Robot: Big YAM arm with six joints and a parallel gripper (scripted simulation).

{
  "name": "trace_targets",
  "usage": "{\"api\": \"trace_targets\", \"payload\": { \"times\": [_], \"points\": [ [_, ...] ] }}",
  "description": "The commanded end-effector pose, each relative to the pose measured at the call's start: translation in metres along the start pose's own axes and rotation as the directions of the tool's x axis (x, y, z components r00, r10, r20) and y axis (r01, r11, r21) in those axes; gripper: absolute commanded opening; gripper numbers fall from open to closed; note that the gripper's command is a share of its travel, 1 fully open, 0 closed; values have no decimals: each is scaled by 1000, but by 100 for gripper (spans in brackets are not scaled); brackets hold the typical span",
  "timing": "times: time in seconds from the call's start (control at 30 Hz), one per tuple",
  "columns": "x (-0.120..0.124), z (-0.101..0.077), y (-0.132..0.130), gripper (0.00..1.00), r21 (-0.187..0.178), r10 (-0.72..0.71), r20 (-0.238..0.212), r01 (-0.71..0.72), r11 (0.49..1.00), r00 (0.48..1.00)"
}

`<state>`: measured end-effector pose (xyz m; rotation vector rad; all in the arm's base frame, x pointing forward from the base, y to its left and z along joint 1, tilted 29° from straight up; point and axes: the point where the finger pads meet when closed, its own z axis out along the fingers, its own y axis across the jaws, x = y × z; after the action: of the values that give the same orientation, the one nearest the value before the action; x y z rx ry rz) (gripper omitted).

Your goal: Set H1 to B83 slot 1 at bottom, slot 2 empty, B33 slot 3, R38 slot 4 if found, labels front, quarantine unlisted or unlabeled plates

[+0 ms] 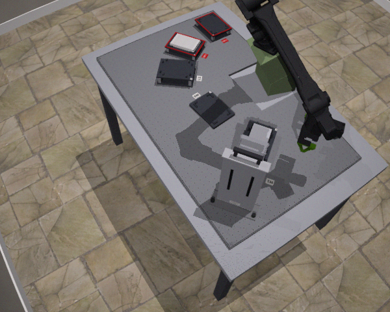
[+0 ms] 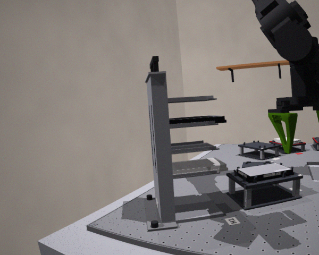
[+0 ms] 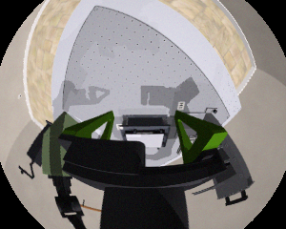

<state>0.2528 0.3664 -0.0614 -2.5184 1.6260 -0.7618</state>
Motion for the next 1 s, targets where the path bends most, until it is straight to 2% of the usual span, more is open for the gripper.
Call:
{"api": "trace_targets", "payload": {
  "times": [0.0, 0.23, 0.3, 0.73, 0.77, 0.97],
  "points": [
    [-8, -11, -11, 100, 27, -2, 25, 1, 1000, 1000],
    [-8, -11, -11, 100, 27, -2, 25, 1, 1000, 1000],
    [0, 7, -2, 100, 4, -12, 3, 12, 1000, 1000],
    [1, 26, -3, 100, 4, -10, 3, 10, 1000, 1000],
    [-4, 24, -11, 100, 17, -1, 13, 1, 1000, 1000],
    [0, 37, -5, 100, 7, -8, 6, 8, 1000, 1000]
  ]
}}
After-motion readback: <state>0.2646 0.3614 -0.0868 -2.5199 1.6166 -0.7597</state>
